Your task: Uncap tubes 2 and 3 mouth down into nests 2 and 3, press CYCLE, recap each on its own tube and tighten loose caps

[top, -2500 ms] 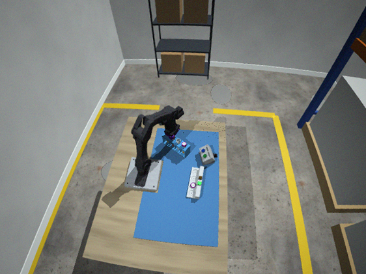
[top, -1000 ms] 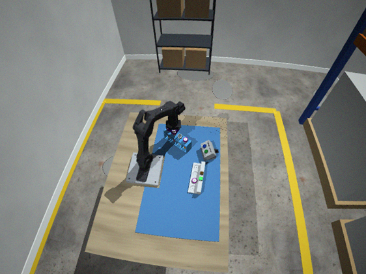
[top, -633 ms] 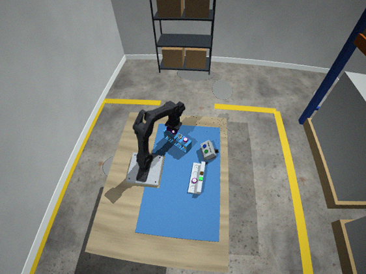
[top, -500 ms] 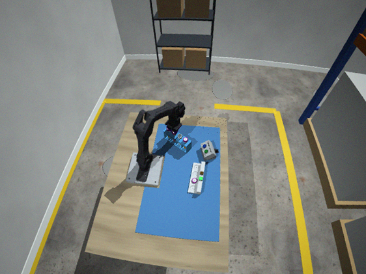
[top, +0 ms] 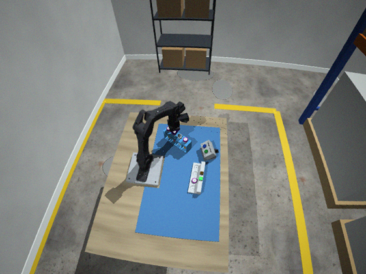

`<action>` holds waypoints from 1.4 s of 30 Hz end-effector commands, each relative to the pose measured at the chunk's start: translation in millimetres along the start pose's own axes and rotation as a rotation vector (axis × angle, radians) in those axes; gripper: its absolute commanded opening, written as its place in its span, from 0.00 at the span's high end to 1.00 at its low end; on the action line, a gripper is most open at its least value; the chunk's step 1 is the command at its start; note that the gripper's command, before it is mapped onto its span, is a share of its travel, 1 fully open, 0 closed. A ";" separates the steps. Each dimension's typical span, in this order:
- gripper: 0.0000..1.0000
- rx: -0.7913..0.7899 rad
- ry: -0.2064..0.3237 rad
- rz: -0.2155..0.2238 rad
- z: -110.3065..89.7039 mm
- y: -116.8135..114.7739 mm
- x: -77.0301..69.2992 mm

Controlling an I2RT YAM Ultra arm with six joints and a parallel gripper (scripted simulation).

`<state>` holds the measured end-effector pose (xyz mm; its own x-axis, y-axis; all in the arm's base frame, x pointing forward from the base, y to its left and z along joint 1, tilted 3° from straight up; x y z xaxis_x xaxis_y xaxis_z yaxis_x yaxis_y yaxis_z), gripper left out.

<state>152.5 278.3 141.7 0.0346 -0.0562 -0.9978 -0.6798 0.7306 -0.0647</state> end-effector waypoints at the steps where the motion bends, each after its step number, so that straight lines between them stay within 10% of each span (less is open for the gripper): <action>1: 1.00 0.255 -0.013 0.010 0.6 1.1 -4.0; 21: 1.00 1.146 -0.008 0.016 0.6 1.1 -3.4; 29: 1.00 1.146 -0.008 0.016 0.6 1.1 -3.4; 30: 0.51 1.146 -0.008 0.016 0.6 1.1 -3.4; 42: 0.51 1.146 -0.008 0.016 0.6 1.1 -3.4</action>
<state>151.9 278.8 141.3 0.0323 -0.0528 -0.9981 0.3843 0.9225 -0.0364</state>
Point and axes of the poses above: the point where the finger pads meet when closed, its own x axis out along the fingers, its own y axis across the jaws, z = x × y, the point moved 6 cm from there along -x, back along the fingers, and after that the axes turned 15 degrees about -x, right-handed, at the moved point
